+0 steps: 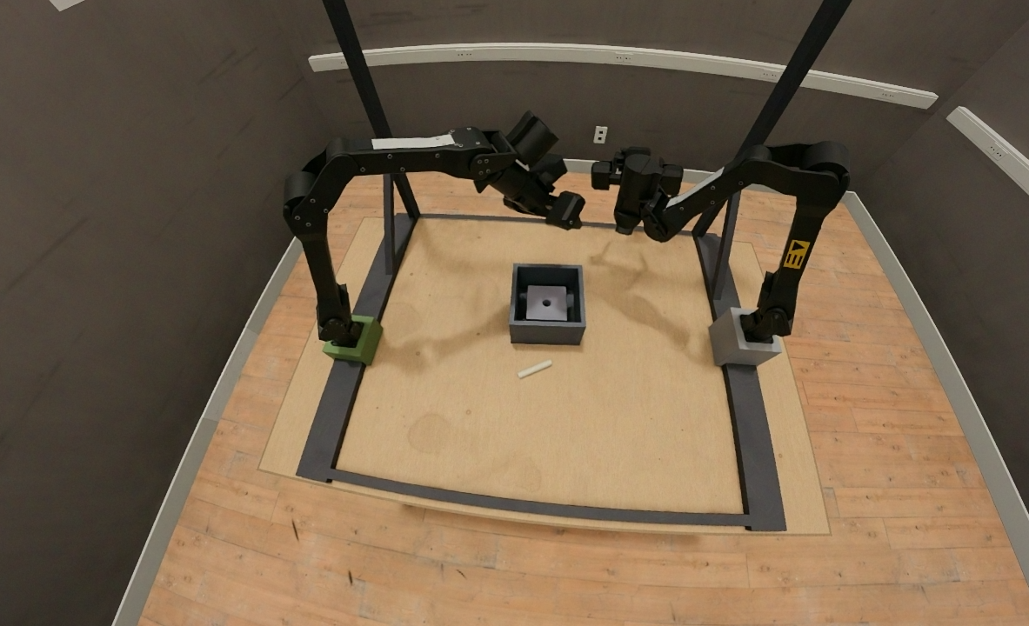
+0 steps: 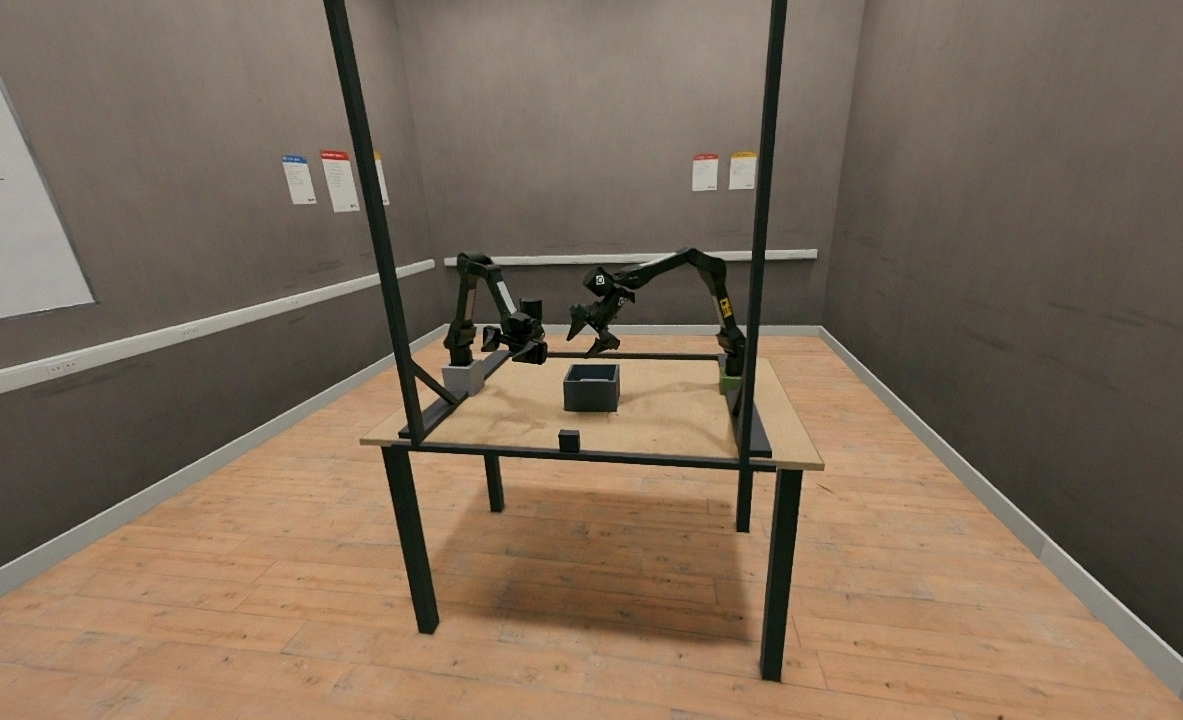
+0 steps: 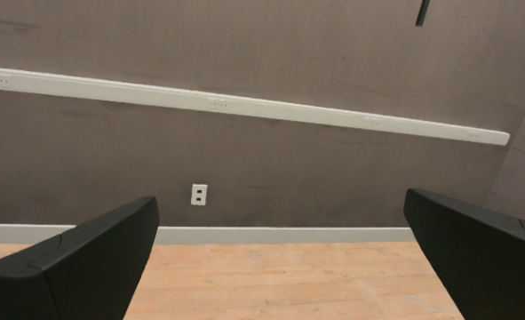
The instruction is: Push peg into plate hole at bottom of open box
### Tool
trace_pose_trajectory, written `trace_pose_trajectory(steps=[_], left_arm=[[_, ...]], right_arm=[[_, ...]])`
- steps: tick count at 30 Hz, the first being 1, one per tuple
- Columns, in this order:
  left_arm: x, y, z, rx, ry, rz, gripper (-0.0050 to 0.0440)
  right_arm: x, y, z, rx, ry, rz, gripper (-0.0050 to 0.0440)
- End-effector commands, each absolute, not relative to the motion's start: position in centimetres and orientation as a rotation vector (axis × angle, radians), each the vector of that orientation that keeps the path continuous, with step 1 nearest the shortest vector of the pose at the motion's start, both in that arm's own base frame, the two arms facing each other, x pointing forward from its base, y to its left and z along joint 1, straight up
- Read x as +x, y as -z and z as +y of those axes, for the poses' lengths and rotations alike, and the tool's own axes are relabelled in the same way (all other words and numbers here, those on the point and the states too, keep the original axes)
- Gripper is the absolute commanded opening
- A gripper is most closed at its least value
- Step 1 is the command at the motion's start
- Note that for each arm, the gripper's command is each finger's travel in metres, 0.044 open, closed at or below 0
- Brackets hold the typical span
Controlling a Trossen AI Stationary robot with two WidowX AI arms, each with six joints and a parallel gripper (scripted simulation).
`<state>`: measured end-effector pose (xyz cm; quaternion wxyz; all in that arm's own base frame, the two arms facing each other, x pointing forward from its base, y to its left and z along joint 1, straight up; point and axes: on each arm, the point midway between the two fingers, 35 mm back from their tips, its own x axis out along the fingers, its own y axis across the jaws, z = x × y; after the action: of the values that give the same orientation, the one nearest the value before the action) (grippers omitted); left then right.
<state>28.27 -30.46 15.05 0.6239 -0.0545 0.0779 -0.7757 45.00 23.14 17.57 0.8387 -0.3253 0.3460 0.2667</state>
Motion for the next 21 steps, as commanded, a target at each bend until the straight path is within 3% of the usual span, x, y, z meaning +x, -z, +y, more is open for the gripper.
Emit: trace_pose_trajectory(steps=[1,21], left_arm=[[28.33,-15.90,-30.48,-0.113,1.783,0.152,0.0440],[28.68,-16.59,-30.57,-0.095,1.775,0.122,0.0440]], right_arm=[[45.03,-18.89,23.16,-0.681,-0.559,0.703,0.0440],[45.03,-18.89,23.16,-0.681,-0.559,0.703,0.0440]])
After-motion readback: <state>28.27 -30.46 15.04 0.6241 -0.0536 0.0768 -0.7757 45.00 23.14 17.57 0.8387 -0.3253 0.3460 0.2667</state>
